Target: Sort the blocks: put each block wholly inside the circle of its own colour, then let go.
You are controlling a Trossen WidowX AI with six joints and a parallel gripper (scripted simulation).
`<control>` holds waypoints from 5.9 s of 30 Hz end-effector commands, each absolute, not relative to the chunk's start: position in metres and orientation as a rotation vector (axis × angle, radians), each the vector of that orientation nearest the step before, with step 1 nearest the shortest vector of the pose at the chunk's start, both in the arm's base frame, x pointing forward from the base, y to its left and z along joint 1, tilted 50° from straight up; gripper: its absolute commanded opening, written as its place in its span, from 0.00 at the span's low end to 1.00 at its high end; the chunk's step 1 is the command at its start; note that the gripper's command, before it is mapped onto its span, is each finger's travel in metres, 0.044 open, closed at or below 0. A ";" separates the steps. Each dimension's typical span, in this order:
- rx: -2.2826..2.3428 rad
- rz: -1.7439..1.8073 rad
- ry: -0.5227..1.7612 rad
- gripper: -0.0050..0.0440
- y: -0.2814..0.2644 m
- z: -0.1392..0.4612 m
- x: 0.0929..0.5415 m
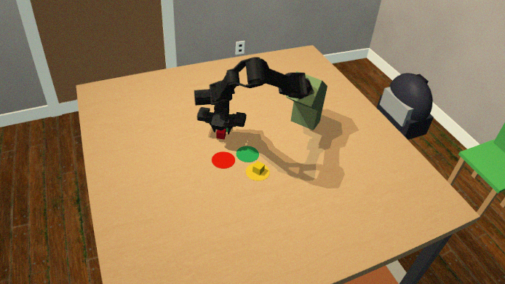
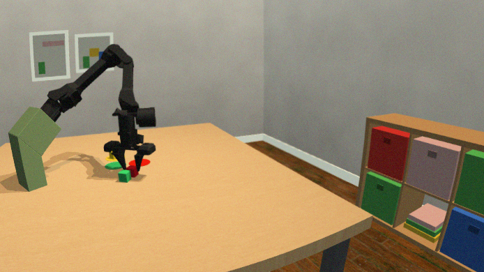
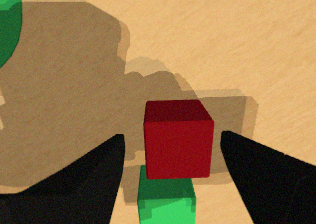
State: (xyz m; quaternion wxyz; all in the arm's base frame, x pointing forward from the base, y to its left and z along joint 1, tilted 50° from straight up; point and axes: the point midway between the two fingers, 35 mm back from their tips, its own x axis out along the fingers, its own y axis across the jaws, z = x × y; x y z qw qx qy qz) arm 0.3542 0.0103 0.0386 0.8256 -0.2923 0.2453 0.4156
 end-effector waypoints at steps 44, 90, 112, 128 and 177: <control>-0.637 0.885 0.508 0.32 -0.018 0.076 0.337; -0.354 0.785 0.655 0.32 -0.016 0.120 0.305; 0.079 0.604 0.827 0.32 0.027 0.136 0.311; 0.402 0.453 0.913 0.32 0.054 0.148 0.312; 0.810 0.265 0.982 0.32 0.102 0.144 0.329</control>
